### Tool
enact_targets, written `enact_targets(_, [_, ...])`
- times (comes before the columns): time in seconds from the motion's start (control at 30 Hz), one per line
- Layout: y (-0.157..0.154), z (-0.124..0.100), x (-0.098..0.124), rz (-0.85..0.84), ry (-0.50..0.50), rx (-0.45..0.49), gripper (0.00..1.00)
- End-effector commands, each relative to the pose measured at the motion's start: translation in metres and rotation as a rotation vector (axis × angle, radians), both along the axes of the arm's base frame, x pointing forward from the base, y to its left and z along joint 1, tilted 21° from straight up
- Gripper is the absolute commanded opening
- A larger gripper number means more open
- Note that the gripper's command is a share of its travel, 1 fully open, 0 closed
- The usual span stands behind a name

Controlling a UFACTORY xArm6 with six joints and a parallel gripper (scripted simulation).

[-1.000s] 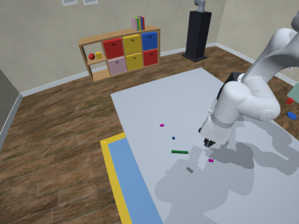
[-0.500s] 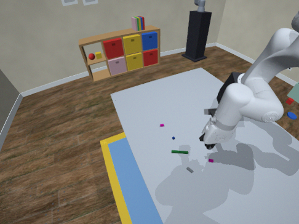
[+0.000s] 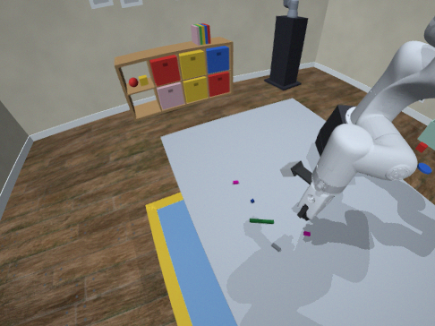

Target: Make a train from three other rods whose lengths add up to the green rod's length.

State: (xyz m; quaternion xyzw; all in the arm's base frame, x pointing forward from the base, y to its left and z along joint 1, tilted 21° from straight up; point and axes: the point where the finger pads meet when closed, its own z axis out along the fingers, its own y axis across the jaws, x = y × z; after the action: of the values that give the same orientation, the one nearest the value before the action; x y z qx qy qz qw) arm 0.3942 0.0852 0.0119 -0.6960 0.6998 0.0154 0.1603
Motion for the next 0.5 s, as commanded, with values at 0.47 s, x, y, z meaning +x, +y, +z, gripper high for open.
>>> enact_targets(0.47, [0.0088,0.0046,0.0037,0.543,-0.173,-0.102,0.04])
